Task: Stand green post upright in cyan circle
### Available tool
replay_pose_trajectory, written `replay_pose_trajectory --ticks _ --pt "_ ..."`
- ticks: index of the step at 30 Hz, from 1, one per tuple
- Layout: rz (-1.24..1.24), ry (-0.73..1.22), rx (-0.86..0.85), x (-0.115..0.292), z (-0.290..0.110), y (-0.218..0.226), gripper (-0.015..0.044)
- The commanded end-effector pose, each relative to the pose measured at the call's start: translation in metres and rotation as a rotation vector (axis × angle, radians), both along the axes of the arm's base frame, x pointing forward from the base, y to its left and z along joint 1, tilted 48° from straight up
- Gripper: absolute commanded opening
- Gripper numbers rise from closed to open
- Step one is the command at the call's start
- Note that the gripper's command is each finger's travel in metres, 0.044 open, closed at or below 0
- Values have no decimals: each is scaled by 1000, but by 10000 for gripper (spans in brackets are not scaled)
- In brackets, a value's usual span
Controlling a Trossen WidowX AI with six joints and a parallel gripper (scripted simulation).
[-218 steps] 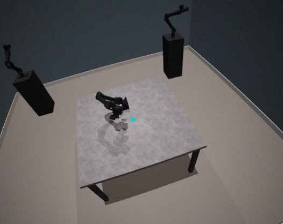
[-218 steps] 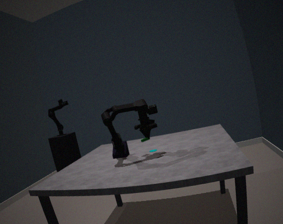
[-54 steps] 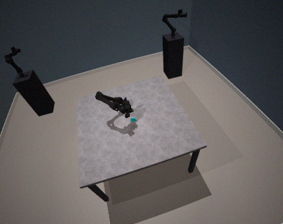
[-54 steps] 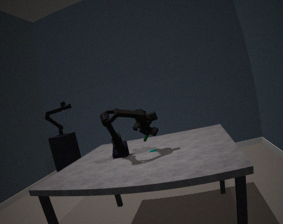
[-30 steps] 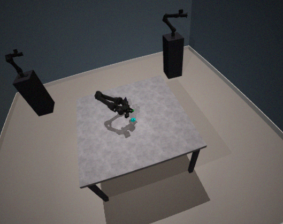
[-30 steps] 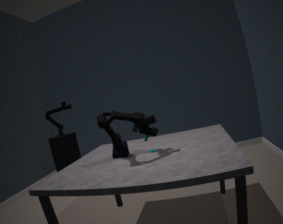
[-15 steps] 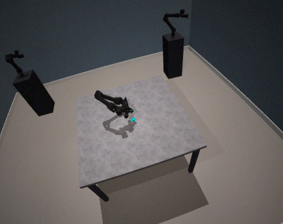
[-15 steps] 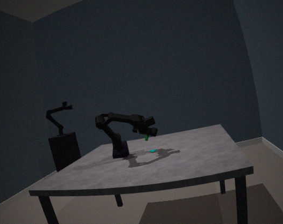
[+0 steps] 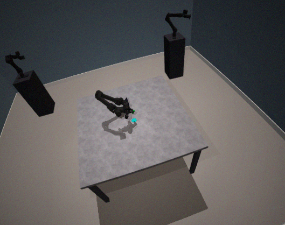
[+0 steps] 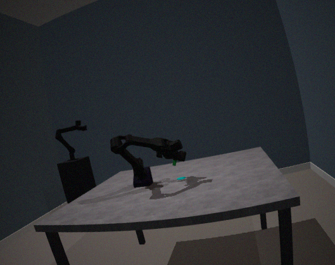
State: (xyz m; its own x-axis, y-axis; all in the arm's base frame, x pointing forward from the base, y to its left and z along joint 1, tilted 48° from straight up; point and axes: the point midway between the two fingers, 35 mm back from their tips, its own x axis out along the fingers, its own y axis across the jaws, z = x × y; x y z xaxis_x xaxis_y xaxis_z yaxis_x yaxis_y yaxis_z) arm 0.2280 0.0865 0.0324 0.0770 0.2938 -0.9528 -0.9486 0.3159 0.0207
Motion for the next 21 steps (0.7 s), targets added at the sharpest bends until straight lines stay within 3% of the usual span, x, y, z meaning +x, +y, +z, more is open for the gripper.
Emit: replay_pose_trajectory --ticks 1,21 --pt "7 -30 27 1 3 0 23" --pt "47 -143 129 3 10 -2 23"
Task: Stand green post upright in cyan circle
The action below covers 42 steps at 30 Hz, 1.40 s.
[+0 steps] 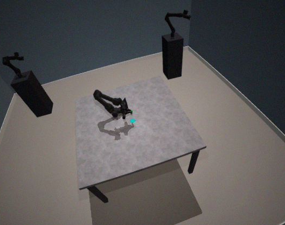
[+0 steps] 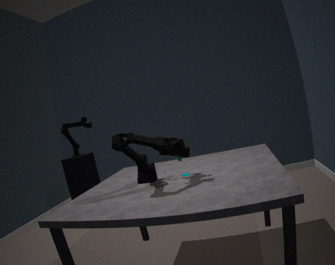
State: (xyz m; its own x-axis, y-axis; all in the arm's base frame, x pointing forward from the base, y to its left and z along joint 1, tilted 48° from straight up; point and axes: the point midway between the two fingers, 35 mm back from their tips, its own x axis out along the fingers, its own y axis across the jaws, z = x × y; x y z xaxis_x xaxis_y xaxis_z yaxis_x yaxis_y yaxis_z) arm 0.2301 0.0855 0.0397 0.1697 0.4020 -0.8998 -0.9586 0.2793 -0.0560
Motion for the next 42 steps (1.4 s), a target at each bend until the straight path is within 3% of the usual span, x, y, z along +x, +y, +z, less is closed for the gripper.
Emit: replay_pose_trajectory --ticks 1,42 --pt "9 -34 22 1 3 -1 23" --pt "90 -275 160 2 19 -4 23"
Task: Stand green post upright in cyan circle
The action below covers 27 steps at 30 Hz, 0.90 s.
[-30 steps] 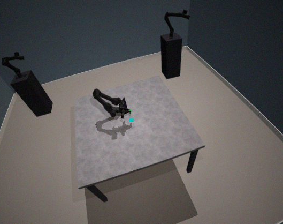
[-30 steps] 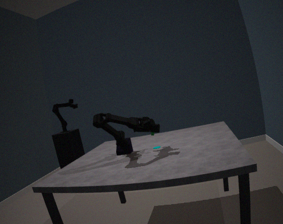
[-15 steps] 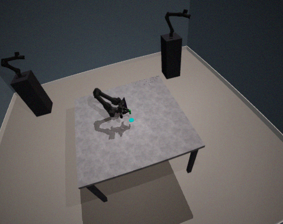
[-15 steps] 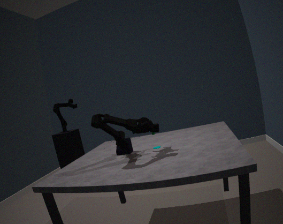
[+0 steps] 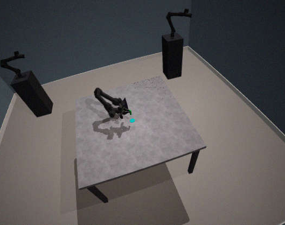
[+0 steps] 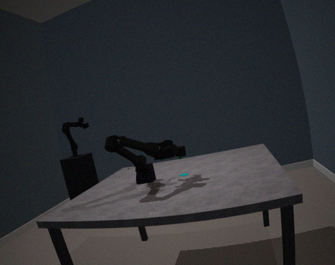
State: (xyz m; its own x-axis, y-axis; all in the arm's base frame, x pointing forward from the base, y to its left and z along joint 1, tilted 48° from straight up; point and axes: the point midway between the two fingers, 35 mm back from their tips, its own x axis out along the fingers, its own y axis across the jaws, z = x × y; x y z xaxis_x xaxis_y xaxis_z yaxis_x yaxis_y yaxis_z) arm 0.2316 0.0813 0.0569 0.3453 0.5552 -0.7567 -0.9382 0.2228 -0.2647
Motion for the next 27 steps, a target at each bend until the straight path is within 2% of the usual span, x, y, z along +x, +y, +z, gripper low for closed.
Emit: replay_pose_trajectory --ticks 1,14,27 --pt "3 -15 4 0 2 0 23" --pt "4 -15 2 1 0 -2 23" --pt "6 -8 -10 5 -33 -39 23"
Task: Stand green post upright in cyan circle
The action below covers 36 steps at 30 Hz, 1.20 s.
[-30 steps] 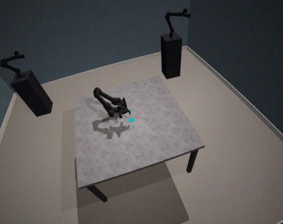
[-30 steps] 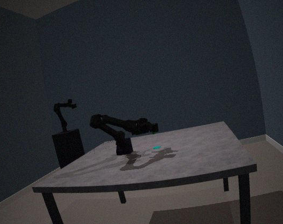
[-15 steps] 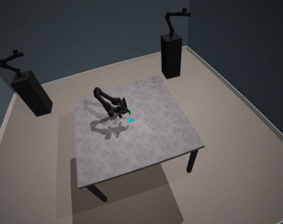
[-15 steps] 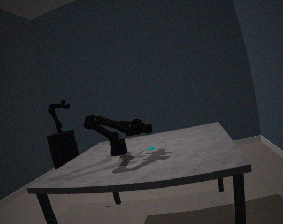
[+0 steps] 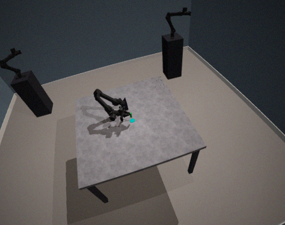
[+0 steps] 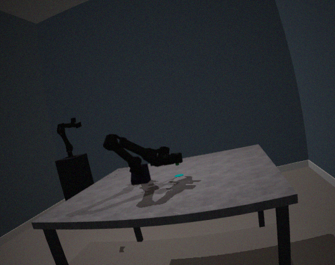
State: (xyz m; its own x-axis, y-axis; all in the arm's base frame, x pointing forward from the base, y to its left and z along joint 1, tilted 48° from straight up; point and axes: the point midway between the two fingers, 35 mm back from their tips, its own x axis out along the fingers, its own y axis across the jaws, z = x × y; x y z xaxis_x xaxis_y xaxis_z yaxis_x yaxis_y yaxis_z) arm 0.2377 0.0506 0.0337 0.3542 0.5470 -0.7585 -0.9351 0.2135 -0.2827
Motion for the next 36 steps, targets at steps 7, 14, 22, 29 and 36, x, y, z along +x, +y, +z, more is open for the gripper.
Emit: replay_pose_trajectory --ticks 7,14,22,29,36 --pt "-1 6 9 -3 -27 -28 23" --pt "-3 2 13 -5 -37 -38 23" --pt "-4 1 5 -4 -49 -49 23" --pt "-4 1 5 -4 -49 -49 23" --pt "-4 1 5 -4 -49 -49 154"
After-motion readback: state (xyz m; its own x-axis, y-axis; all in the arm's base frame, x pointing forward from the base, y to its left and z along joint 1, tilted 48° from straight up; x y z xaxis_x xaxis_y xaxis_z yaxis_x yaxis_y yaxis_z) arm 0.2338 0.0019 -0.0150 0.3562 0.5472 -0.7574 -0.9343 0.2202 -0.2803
